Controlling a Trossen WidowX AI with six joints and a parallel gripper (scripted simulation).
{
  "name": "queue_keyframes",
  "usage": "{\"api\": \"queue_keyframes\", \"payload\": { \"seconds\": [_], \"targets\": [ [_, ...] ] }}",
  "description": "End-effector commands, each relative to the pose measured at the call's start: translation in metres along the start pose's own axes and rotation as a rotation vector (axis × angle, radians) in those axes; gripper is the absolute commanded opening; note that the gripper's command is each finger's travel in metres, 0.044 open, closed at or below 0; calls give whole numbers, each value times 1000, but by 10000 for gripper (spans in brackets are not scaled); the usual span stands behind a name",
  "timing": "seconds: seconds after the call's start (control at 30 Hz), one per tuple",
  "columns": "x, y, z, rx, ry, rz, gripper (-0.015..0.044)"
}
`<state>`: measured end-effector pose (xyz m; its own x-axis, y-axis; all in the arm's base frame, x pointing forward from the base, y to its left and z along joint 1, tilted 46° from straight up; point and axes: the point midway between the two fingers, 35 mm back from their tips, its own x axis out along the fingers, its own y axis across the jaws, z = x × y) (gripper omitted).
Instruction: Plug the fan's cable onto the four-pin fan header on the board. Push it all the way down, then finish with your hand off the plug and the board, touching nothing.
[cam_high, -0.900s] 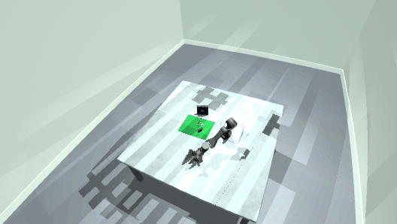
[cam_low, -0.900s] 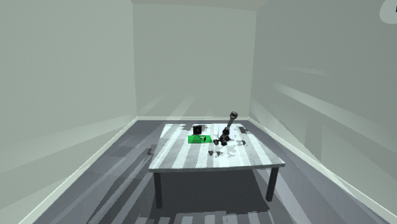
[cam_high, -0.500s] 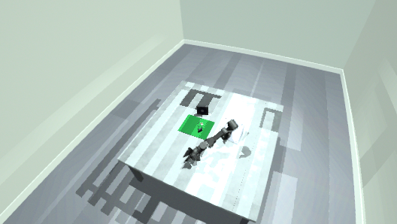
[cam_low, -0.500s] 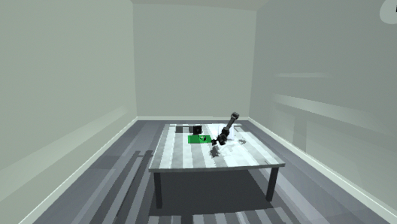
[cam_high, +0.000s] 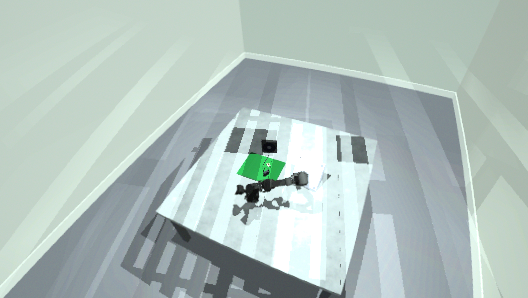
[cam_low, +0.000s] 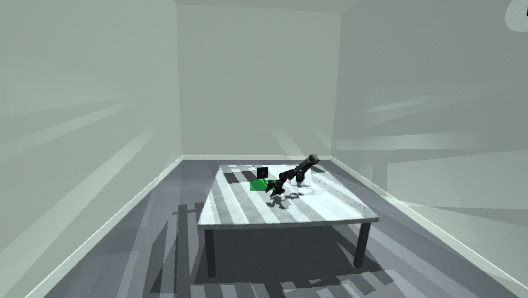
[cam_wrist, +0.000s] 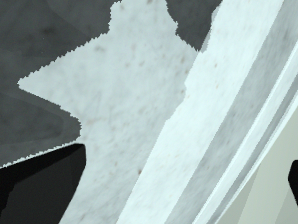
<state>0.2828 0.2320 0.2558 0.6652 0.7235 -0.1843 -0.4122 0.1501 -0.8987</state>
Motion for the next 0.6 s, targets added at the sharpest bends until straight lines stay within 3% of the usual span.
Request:
{"api": "queue_keyframes", "payload": {
  "seconds": [0.0,0.3,0.57],
  "targets": [
    [3,30,-72,505,221,189,440],
    [-40,90,-164,1540,692,331,440],
    [-102,123,-201,2682,1193,211,440]
  ]
}}
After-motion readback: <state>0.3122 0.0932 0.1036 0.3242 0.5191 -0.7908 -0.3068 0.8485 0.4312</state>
